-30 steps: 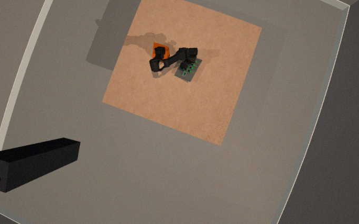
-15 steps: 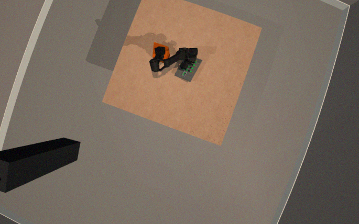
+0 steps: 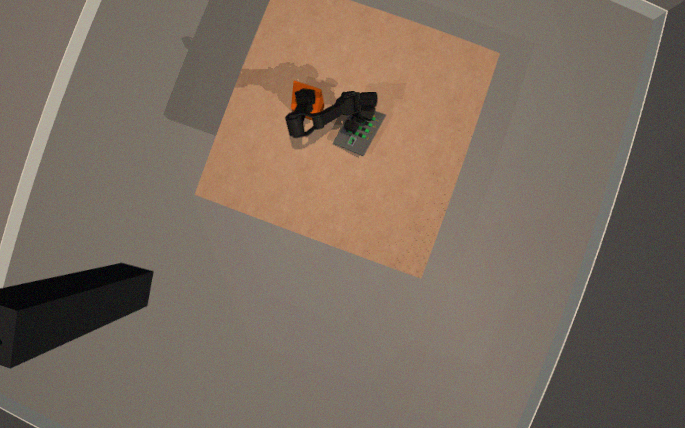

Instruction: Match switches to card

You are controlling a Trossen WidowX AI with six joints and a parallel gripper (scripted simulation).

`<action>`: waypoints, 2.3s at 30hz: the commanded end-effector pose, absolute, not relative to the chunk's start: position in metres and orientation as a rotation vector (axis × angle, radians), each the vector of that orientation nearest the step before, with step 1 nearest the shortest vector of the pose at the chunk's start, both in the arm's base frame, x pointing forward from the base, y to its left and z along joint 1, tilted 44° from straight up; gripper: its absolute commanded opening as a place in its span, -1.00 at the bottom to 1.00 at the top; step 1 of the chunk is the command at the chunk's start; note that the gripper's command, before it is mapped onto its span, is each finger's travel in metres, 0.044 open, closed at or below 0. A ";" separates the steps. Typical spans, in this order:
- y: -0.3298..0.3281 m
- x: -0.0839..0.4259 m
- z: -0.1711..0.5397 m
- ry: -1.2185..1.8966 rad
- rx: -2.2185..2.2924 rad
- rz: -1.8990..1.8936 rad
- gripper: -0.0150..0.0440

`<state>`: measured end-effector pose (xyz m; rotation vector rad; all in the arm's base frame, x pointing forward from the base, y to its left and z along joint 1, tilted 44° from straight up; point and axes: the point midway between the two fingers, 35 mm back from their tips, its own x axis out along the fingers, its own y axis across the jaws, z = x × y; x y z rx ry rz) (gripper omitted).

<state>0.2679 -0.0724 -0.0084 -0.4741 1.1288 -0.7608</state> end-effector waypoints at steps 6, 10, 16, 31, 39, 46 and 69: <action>-0.073 0.268 -0.010 1.133 -0.474 -0.756 -0.49; -0.074 0.268 -0.010 1.133 -0.474 -0.756 -0.49; -0.074 0.268 -0.011 1.133 -0.474 -0.756 -0.49; -0.026 0.249 0.029 1.112 -0.480 -0.746 -0.49; -0.046 0.187 0.029 1.115 -0.483 -0.746 -0.49; -0.068 0.194 0.010 1.095 -0.489 -0.738 -0.49; -0.090 0.200 -0.007 1.089 -0.494 -0.740 -0.49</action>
